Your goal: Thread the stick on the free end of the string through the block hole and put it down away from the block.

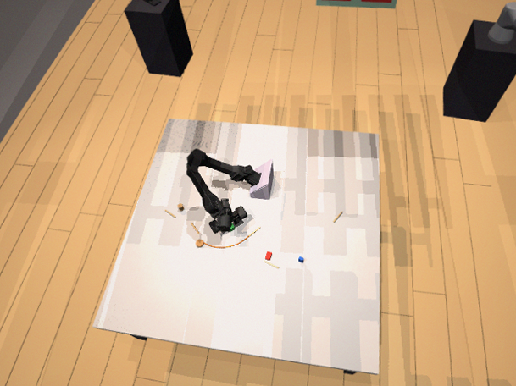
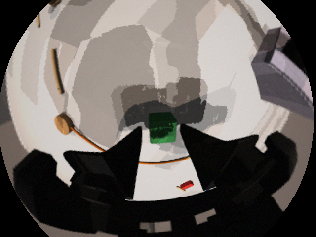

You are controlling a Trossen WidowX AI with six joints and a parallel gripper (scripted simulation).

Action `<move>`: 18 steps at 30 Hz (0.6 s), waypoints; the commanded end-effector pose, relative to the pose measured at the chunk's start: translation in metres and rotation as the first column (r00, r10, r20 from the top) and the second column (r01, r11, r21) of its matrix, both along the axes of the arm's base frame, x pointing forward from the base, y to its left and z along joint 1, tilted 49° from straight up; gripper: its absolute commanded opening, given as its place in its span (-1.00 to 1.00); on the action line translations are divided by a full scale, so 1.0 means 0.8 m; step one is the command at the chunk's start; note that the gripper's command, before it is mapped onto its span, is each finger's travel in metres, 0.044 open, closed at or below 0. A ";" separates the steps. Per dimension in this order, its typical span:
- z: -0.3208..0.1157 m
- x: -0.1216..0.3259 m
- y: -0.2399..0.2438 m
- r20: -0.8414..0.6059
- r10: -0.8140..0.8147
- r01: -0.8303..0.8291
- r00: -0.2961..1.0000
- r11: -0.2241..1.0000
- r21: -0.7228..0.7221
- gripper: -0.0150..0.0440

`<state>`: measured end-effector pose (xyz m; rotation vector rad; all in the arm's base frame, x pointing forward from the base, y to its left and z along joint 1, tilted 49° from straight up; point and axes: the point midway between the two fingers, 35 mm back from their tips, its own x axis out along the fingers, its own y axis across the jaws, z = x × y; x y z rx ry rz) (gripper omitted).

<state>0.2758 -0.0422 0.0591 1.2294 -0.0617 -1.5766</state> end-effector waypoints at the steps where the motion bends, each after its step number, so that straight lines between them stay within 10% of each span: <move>1: -0.001 -0.002 -0.002 -0.007 0.003 -0.003 1.000 1.000 -0.005 0.33; 18: 0.000 0.000 0.000 -0.001 0.000 0.000 1.000 1.000 0.000 -0.49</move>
